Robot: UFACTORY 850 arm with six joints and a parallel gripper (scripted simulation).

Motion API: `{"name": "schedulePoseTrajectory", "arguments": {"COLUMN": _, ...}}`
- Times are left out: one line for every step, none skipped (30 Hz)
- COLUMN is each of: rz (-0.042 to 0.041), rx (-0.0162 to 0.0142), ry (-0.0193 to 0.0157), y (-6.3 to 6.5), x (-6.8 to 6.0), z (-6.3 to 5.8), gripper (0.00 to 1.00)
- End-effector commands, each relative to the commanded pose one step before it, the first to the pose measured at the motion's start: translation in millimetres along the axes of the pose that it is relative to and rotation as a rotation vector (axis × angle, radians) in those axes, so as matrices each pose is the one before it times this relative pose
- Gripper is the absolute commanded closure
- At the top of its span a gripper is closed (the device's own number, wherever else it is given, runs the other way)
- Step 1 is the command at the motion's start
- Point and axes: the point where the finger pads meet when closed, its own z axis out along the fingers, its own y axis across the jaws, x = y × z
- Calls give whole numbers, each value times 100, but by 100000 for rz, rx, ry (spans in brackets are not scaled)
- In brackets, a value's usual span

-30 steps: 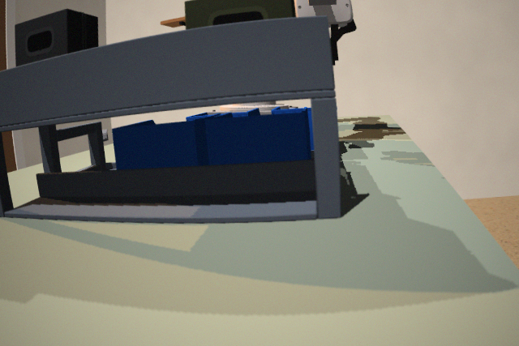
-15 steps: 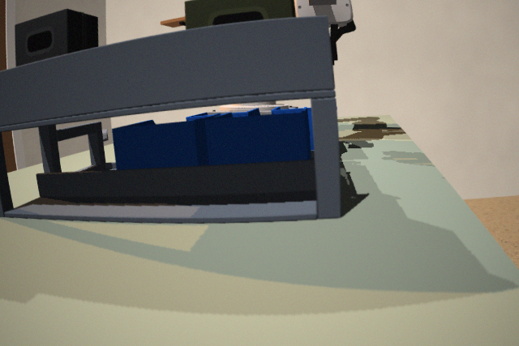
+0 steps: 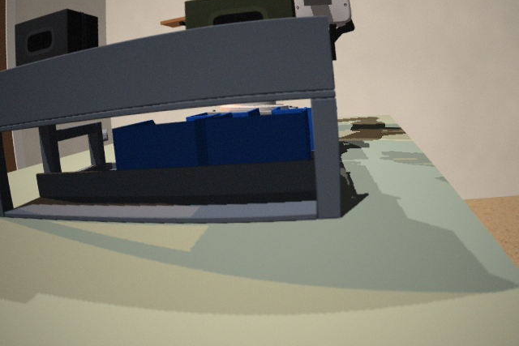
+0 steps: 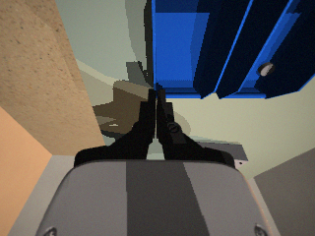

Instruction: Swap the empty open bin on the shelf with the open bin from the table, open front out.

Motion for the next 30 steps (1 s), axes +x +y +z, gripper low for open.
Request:
{"name": "schedulePoseTrajectory", "arguments": {"rz": 11899, "rx": -67, "ry": 216, "y": 496, "x": 177, "z": -103, "gripper": 100}}
{"name": "schedulePoseTrajectory", "arguments": {"rz": 3929, "rx": 0, "ry": 0, "y": 171, "x": 52, "z": -12, "gripper": 100}}
{"name": "schedulePoseTrajectory", "arguments": {"rz": 4399, "rx": 0, "ry": 0, "y": 189, "x": 65, "z": -14, "gripper": 100}}
{"name": "schedulePoseTrajectory", "arguments": {"rz": 4868, "rx": 0, "ry": 0, "y": 206, "x": 80, "z": -15, "gripper": 100}}
{"name": "schedulePoseTrajectory", "arguments": {"rz": 5331, "rx": 0, "ry": 0, "y": 221, "x": 97, "z": -16, "gripper": 100}}
{"name": "schedulePoseTrajectory", "arguments": {"rz": 0, "rx": 0, "ry": 0, "y": 0, "x": 0, "z": 0, "gripper": 100}}
{"name": "schedulePoseTrajectory", "arguments": {"rz": 0, "rx": 0, "ry": 0, "y": 0, "x": 0, "z": 0, "gripper": 100}}
{"name": "schedulePoseTrajectory", "arguments": {"rz": 5784, "rx": 1, "ry": 0, "y": 234, "x": 117, "z": -18, "gripper": 100}}
{"name": "schedulePoseTrajectory", "arguments": {"rz": 6223, "rx": 1, "ry": 0, "y": 245, "x": 138, "z": -19, "gripper": 100}}
{"name": "schedulePoseTrajectory", "arguments": {"rz": 6645, "rx": 1, "ry": 0, "y": 252, "x": 162, "z": -20, "gripper": 100}}
{"name": "schedulePoseTrajectory", "arguments": {"rz": 6616, "rx": 25, "ry": -16, "y": 257, "x": 187, "z": -21, "gripper": 100}}
{"name": "schedulePoseTrajectory", "arguments": {"rz": 3556, "rx": 200, "ry": -142, "y": 258, "x": 212, "z": -23, "gripper": 100}}
{"name": "schedulePoseTrajectory", "arguments": {"rz": 4240, "rx": 190, "ry": -138, "y": 263, "x": 229, "z": -24, "gripper": 100}}
{"name": "schedulePoseTrajectory", "arguments": {"rz": 4667, "rx": 202, "ry": -151, "y": 266, "x": 248, "z": -26, "gripper": 100}}
{"name": "schedulePoseTrajectory", "arguments": {"rz": 4782, "rx": 214, "ry": -167, "y": 265, "x": 266, "z": -28, "gripper": 100}}
{"name": "schedulePoseTrajectory", "arguments": {"rz": 4765, "rx": 221, "ry": -178, "y": 261, "x": 284, "z": -30, "gripper": 100}}
{"name": "schedulePoseTrajectory", "arguments": {"rz": 4738, "rx": 223, "ry": -185, "y": 256, "x": 301, "z": -32, "gripper": 100}}
{"name": "schedulePoseTrajectory", "arguments": {"rz": 4731, "rx": 222, "ry": -189, "y": 249, "x": 317, "z": -33, "gripper": 100}}
{"name": "schedulePoseTrajectory", "arguments": {"rz": 4738, "rx": 221, "ry": -192, "y": 240, "x": 331, "z": -35, "gripper": 100}}
{"name": "schedulePoseTrajectory", "arguments": {"rz": 4748, "rx": 219, "ry": -194, "y": 230, "x": 343, "z": -37, "gripper": 100}}
{"name": "schedulePoseTrajectory", "arguments": {"rz": 4757, "rx": 216, "ry": -194, "y": 218, "x": 353, "z": -38, "gripper": 100}}
{"name": "schedulePoseTrajectory", "arguments": {"rz": 4763, "rx": 213, "ry": -195, "y": 205, "x": 362, "z": -39, "gripper": 100}}
{"name": "schedulePoseTrajectory", "arguments": {"rz": 0, "rx": 0, "ry": 0, "y": 0, "x": 0, "z": 0, "gripper": 100}}
{"name": "schedulePoseTrajectory", "arguments": {"rz": 0, "rx": 0, "ry": 0, "y": 0, "x": 0, "z": 0, "gripper": 100}}
{"name": "schedulePoseTrajectory", "arguments": {"rz": 13980, "rx": 330, "ry": -174, "y": 190, "x": 369, "z": -40, "gripper": 100}}
{"name": "schedulePoseTrajectory", "arguments": {"rz": 3729, "rx": 198, "ry": -233, "y": 140, "x": 388, "z": -41, "gripper": 100}}
{"name": "schedulePoseTrajectory", "arguments": {"rz": 3443, "rx": 188, "ry": -224, "y": 128, "x": 387, "z": -42, "gripper": 100}}
{"name": "schedulePoseTrajectory", "arguments": {"rz": 4098, "rx": 199, "ry": -224, "y": 116, "x": 384, "z": -42, "gripper": 100}}
{"name": "schedulePoseTrajectory", "arguments": {"rz": 4653, "rx": 208, "ry": -227, "y": 102, "x": 380, "z": -42, "gripper": 100}}
{"name": "schedulePoseTrajectory", "arguments": {"rz": 4845, "rx": 207, "ry": -223, "y": 86, "x": 375, "z": -42, "gripper": 100}}
